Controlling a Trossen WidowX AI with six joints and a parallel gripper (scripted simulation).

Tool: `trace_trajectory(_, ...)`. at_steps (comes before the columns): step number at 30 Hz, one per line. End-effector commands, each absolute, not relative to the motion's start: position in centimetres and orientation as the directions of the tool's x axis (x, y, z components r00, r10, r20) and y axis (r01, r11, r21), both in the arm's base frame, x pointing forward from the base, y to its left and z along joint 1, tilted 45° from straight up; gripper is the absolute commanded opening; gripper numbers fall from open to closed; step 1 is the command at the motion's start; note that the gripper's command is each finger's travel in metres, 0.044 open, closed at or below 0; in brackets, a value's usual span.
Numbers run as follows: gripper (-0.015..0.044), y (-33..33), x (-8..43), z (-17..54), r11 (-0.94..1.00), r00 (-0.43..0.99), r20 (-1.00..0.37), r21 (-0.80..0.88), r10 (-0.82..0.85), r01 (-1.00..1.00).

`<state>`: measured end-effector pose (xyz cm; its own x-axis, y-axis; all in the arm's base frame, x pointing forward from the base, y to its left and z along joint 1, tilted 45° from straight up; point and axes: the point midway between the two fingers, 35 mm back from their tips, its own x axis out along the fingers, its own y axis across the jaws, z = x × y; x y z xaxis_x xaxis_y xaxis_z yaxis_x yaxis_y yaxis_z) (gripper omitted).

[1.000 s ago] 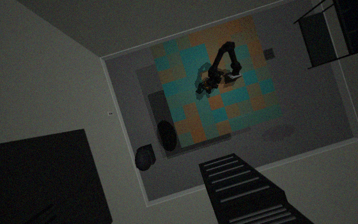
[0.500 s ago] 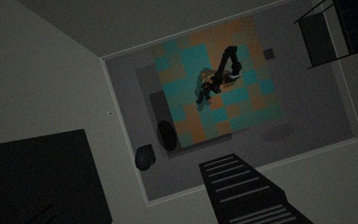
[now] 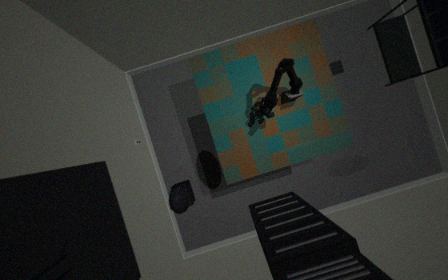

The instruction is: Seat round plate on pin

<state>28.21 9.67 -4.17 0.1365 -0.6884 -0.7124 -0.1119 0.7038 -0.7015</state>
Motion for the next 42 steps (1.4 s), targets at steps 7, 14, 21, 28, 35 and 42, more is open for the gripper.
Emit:
trace_trajectory(7,0.0,9.1,27.4,-3.9,0.701,0.142,-0.71,-0.704,-0.69,-0.118)
trace_trajectory(14,0.0,8.7,26.7,-3.7,0.7,0.142,-0.71,-0.704,-0.69,-0.118)
trace_trajectory(21,0.0,8.3,26.2,-3.4,0.7,0.142,-0.71,-0.704,-0.69,-0.118)
trace_trajectory(28,0.0,7.8,25.8,-3.0,0.7,0.142,-0.71,-0.704,-0.69,-0.118)
trace_trajectory(35,0.0,7.2,25.6,-2.5,0.7,0.142,-0.709,-0.705,-0.69,-0.118)
trace_trajectory(42,0.0,6.7,25.3,-2.0,0.699,0.141,-0.709,-0.705,-0.691,-0.118)
